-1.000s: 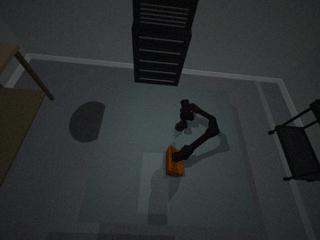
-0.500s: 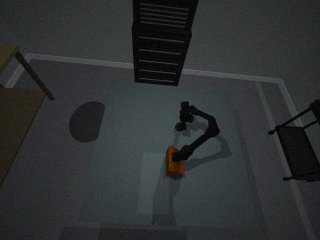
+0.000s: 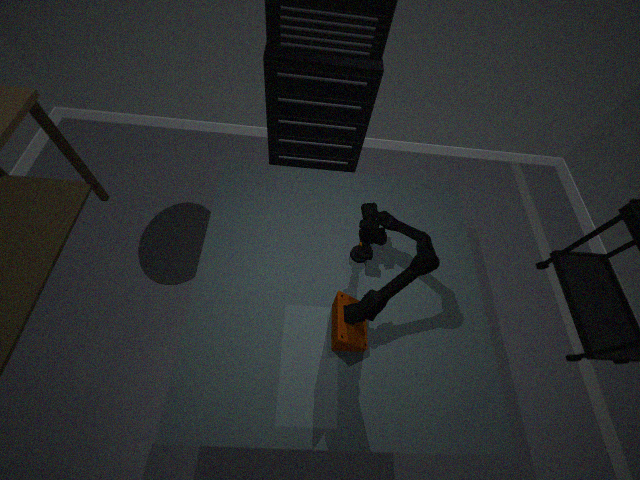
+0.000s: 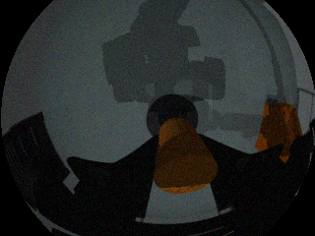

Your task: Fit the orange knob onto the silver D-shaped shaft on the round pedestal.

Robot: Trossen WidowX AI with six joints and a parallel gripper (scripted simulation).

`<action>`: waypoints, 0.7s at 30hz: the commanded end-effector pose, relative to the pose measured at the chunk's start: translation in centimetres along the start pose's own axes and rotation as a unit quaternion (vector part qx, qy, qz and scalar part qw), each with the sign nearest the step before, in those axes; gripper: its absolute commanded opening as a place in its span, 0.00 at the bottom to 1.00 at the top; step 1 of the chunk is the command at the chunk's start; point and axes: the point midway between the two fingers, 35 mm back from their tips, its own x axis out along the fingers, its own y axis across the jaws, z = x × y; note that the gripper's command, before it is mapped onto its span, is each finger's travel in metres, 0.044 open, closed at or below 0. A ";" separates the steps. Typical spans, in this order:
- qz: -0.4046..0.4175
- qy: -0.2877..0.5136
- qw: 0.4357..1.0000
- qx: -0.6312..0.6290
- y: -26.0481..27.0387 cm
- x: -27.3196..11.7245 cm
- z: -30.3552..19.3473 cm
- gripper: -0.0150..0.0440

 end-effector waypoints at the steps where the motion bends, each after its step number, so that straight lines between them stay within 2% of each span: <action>1: 0.003 -0.001 1.000 0.000 0.2 -0.2 0.1 0.25; 21: 0.003 -0.001 1.000 0.000 0.1 0.4 0.0 0.25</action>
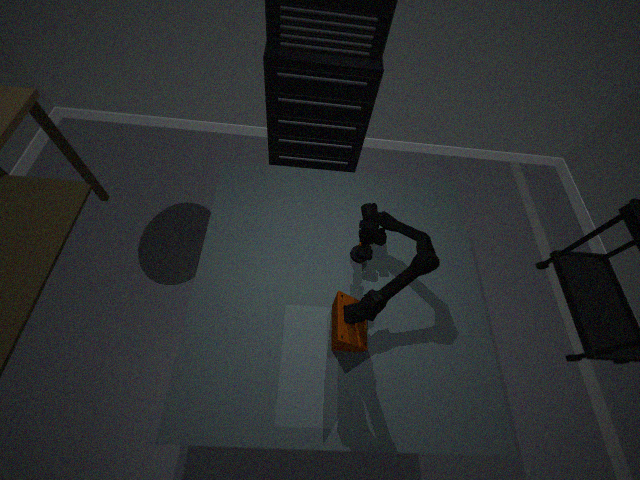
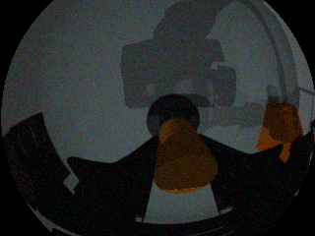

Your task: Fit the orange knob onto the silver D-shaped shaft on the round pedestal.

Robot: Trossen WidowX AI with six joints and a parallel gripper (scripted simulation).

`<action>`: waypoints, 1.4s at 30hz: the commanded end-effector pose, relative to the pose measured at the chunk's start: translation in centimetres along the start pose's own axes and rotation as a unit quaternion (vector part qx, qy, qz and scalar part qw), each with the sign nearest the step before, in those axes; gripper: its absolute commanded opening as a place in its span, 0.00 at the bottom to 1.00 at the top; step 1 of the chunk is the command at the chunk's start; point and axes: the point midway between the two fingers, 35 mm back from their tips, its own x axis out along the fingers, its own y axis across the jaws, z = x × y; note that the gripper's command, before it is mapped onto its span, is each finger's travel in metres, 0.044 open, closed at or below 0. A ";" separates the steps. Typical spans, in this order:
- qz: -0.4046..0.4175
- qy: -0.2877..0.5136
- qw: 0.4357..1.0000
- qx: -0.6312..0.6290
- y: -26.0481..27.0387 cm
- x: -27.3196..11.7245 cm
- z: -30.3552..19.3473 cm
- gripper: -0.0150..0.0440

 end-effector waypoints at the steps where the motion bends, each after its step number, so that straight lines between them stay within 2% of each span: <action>1: 0.001 -0.002 1.000 -0.001 0.0 0.2 0.0 0.25; 23: 0.000 0.000 1.000 0.003 0.0 1.4 0.0 0.25; 39: 0.000 0.000 1.000 0.003 0.0 1.4 0.0 0.97; 40: 0.000 0.000 1.000 0.003 0.0 1.4 0.0 1.00; 42: 0.000 0.000 1.000 0.003 0.0 1.4 0.0 1.00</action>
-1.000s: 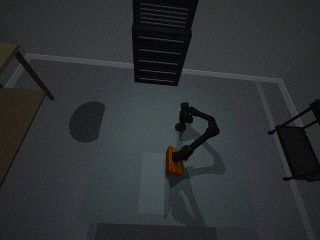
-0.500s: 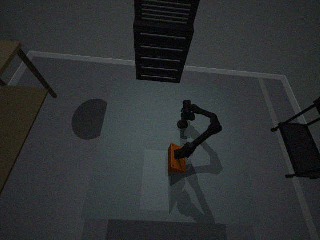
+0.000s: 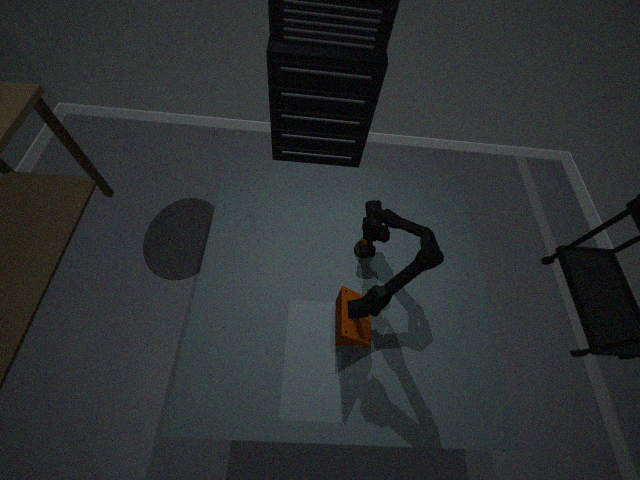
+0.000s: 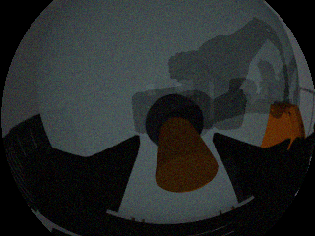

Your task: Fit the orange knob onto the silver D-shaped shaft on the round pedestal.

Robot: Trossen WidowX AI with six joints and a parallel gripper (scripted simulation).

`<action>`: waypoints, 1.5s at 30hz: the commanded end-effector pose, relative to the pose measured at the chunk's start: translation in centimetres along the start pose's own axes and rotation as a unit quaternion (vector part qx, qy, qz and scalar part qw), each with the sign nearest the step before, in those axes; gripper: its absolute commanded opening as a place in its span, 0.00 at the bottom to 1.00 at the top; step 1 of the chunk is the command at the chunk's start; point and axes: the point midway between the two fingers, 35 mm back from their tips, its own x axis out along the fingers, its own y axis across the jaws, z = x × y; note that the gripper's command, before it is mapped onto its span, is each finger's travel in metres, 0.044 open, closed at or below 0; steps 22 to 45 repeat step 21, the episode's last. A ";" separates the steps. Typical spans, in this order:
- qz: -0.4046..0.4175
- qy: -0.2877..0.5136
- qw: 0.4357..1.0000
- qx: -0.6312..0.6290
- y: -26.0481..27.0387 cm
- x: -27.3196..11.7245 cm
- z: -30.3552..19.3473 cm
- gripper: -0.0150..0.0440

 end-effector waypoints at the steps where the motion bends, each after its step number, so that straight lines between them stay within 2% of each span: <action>1: 0.000 0.000 1.000 0.000 0.0 0.0 0.0 1.00; 5: 0.000 0.001 1.000 0.000 0.2 -1.2 -0.1 1.00; 9: -0.001 0.003 1.000 0.000 0.2 -8.3 -0.2 1.00; 11: -0.001 0.002 1.000 0.000 0.0 -9.6 -0.1 1.00; 45: -0.001 0.002 1.000 0.000 0.2 -9.6 -0.4 1.00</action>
